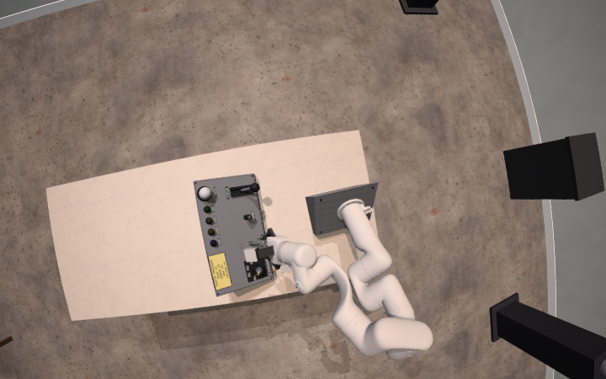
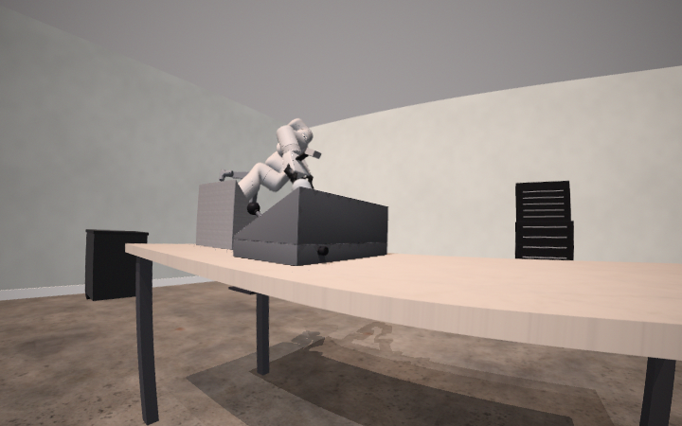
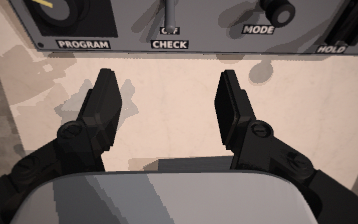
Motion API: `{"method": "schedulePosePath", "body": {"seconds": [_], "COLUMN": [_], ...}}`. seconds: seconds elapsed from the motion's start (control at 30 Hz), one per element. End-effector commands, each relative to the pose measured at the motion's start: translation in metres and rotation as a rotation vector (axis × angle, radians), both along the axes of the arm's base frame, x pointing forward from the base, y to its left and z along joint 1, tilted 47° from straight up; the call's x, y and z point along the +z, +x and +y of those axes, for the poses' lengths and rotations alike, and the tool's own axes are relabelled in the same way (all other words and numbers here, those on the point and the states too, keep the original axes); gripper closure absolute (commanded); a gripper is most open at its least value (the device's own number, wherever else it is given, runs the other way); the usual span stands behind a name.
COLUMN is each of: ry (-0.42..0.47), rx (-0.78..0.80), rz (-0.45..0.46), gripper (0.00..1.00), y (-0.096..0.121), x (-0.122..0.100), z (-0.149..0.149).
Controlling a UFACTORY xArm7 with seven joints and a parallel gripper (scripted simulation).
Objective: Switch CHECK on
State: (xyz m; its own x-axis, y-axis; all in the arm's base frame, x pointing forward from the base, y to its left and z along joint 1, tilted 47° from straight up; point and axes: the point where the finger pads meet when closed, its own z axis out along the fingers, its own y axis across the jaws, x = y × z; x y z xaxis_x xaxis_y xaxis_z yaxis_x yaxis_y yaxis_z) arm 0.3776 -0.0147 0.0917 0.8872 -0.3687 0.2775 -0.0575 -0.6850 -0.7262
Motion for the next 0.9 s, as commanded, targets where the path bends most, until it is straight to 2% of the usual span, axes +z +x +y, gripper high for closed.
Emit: {"method": "schedulePosePath", "body": {"seconds": [0.0, 0.1, 0.17, 0.23, 0.3, 0.33, 0.87], "ry": [-0.002, -0.002, -0.002, -0.003, -0.003, -0.003, -0.003], "rx": [-0.003, -0.004, -0.004, -0.006, -0.007, -0.007, -0.007], "rz": [-0.002, -0.002, -0.002, -0.003, -0.003, -0.003, -0.003], "gripper": [0.24, 0.24, 0.24, 0.24, 0.24, 1.00, 1.00], "y": [-0.003, -0.026, -0.026, -0.040, -0.043, -0.043, -0.043], "x": [0.000, -0.008, -0.008, -0.013, -0.014, -0.014, -0.014], "z": [0.000, 0.009, 0.009, 0.014, 0.016, 0.016, 0.016]}}
